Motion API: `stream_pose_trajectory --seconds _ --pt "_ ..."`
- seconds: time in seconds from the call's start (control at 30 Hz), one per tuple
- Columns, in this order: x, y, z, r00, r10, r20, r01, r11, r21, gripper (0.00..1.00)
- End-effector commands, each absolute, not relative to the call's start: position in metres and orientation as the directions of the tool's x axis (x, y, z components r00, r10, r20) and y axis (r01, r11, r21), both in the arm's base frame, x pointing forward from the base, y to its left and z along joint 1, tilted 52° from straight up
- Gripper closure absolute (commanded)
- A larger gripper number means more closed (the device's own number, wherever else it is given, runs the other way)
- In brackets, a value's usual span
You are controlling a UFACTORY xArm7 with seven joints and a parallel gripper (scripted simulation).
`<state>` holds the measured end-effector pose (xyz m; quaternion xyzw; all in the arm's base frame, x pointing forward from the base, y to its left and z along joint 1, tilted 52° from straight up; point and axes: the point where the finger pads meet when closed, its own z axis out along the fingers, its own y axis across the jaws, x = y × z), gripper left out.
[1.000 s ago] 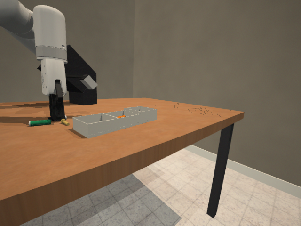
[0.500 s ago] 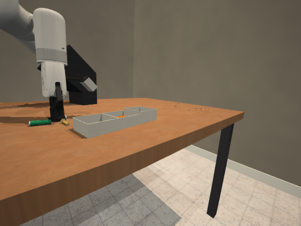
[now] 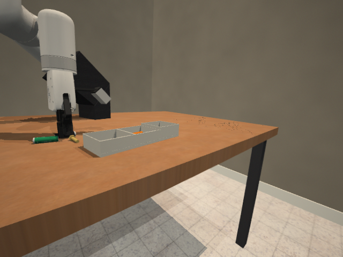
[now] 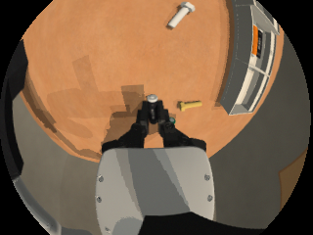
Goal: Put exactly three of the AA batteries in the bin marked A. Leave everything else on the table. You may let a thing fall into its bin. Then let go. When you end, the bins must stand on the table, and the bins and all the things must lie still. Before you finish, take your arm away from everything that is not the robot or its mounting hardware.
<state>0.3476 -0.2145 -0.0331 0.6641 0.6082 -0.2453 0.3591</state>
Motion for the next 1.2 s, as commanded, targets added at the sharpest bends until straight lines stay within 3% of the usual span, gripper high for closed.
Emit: stream_pose_trajectory --seconds 0.0,1.17 --pt "0.348 -0.214 -0.033 0.139 0.632 -0.762 0.984 -0.001 0.179 1.0" --pt "0.342 -0.167 0.004 0.139 0.632 -0.762 0.984 0.0 0.179 1.0"
